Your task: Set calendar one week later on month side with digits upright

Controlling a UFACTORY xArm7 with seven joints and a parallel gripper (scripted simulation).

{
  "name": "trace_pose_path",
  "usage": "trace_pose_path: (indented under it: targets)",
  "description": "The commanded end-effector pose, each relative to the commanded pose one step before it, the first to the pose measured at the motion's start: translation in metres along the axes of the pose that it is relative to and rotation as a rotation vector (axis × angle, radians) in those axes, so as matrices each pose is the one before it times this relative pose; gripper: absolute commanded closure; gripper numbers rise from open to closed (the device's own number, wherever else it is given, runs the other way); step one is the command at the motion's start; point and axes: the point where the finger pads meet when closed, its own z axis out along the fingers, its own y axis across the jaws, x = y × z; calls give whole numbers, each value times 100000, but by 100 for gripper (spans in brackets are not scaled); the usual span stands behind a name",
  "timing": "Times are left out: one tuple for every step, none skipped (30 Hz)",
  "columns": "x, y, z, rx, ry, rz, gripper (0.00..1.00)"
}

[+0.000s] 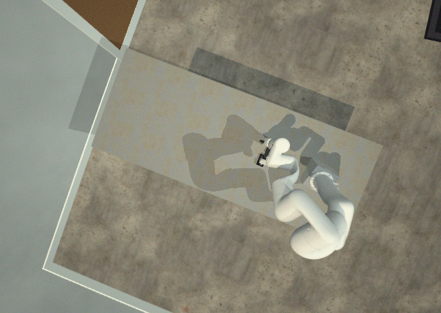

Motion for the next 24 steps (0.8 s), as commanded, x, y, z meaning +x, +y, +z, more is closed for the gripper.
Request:
trace_pose_path:
  targets:
    - [-81,111,-115,-324,-135,66,53]
    - [0,0,0,0,0,0,53]
    - [0,0,0,0,0,0,73]
    - [0,0,0,0,0,0,73]
    - [0,0,0,0,0,0,73]
    - [0,0,0,0,0,0,73]
    - [0,0,0,0,0,0,73]
    - [0,0,0,0,0,0,73]
    - [0,0,0,0,0,0,73]
    - [0,0,0,0,0,0,73]
    - [0,0,0,0,0,0,73]
    - [0,0,0,0,0,0,73]
    - [0,0,0,0,0,0,73]
    - [0,0,0,0,0,0,73]
    - [0,0,0,0,0,0,73]
    - [0,0,0,0,0,0,73]
    - [0,0,0,0,0,0,73]
    - [0,0,0,0,0,0,73]
    - [0,0,0,0,0,0,73]
    - [0,0,0,0,0,0,73]
    - [0,0,0,0,0,0,73]
    - [0,0,0,0,0,0,73]
    - [0,0,0,0,0,0,73]
    - [0,0,0,0,0,0,73]
